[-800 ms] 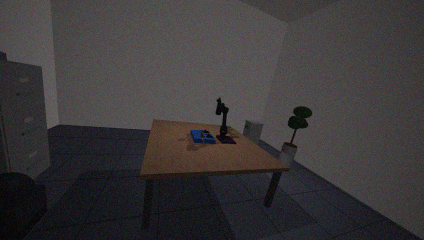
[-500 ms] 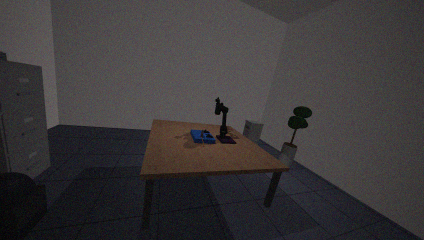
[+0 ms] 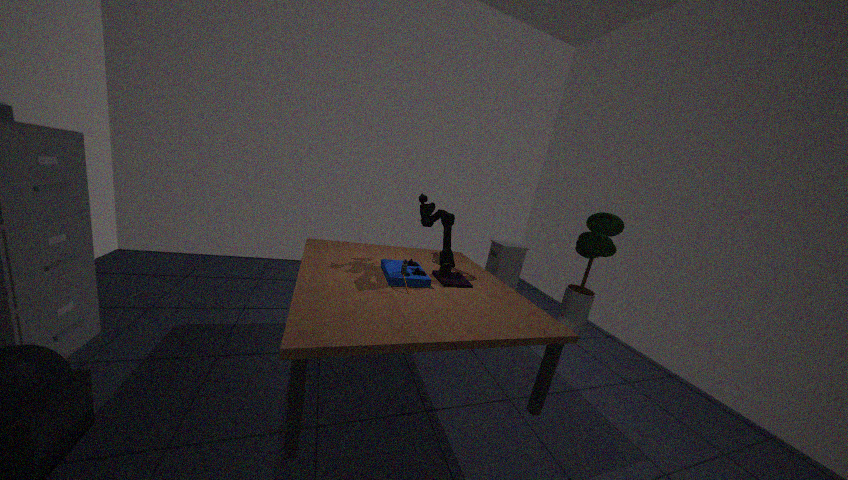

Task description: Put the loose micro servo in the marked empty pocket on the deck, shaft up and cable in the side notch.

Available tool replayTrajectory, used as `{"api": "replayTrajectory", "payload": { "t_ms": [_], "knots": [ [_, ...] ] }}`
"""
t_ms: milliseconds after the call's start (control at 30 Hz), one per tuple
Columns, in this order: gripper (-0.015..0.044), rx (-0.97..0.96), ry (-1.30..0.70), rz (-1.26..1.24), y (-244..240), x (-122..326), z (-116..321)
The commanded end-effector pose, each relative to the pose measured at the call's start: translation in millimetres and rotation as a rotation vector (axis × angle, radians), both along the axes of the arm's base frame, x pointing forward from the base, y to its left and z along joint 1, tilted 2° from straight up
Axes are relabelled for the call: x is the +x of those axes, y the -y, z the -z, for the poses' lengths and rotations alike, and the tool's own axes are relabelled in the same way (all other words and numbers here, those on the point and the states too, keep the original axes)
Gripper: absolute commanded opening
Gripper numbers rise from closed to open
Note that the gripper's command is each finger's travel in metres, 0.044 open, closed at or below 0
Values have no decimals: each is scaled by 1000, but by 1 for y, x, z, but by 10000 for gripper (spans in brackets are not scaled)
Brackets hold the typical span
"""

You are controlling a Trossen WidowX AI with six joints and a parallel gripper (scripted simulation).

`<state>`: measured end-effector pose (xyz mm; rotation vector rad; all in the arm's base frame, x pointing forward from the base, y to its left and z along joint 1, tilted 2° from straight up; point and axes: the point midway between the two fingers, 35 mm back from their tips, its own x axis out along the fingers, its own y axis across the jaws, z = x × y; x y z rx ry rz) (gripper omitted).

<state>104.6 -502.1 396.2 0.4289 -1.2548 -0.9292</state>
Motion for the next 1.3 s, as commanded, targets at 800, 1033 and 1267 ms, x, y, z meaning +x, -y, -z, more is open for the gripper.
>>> {"api": "replayTrajectory", "payload": {
  "t_ms": [800,1033,1267],
  "knots": [
    [440,505,-64,-536,-64,224,69],
    [440,663,-109,-665,-107,275,95],
    [440,837,-165,-786,-161,317,123]
  ]
}}
